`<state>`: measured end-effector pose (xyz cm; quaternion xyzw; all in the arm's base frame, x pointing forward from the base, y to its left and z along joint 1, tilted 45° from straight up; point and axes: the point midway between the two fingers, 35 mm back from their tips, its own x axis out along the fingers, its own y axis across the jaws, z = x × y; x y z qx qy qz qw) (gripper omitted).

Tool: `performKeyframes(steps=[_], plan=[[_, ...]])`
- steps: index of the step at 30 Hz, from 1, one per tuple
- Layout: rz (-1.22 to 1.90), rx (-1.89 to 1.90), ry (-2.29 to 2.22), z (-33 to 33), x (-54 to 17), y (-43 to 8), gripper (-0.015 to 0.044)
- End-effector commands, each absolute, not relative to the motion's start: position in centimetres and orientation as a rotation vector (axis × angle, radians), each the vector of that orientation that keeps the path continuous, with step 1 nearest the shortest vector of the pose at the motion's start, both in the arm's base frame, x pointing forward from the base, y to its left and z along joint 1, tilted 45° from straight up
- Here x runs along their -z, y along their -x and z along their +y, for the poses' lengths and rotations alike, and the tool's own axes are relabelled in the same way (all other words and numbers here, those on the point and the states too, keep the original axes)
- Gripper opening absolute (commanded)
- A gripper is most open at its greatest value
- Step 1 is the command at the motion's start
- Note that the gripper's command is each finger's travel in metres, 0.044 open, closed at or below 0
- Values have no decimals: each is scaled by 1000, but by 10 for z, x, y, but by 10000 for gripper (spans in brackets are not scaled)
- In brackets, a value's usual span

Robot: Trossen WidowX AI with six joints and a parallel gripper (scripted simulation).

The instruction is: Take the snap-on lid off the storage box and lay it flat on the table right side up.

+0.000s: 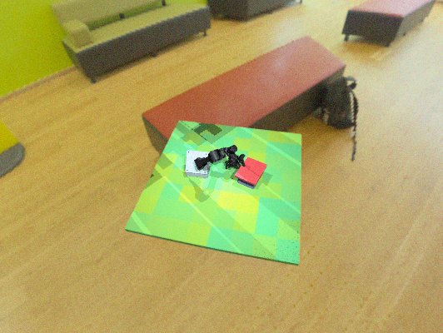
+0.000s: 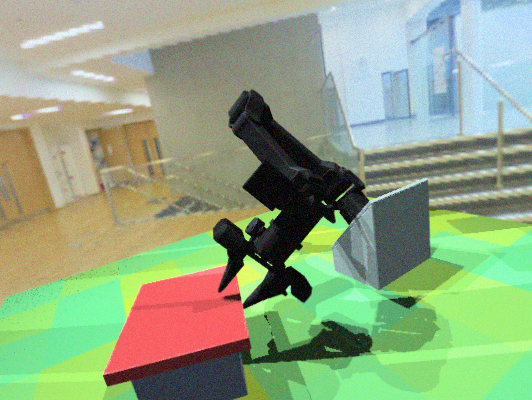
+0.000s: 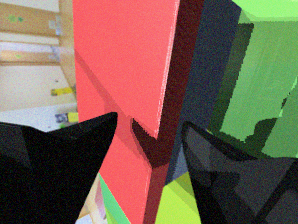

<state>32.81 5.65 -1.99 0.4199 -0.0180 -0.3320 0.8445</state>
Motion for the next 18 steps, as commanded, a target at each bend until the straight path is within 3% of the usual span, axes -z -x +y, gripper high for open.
performKeyframes(steps=[1,17,18], plan=[[-33,697,-877,53,21,-328,228],[-33,697,-877,53,21,-328,122],[-33,697,-877,53,21,-328,95]])
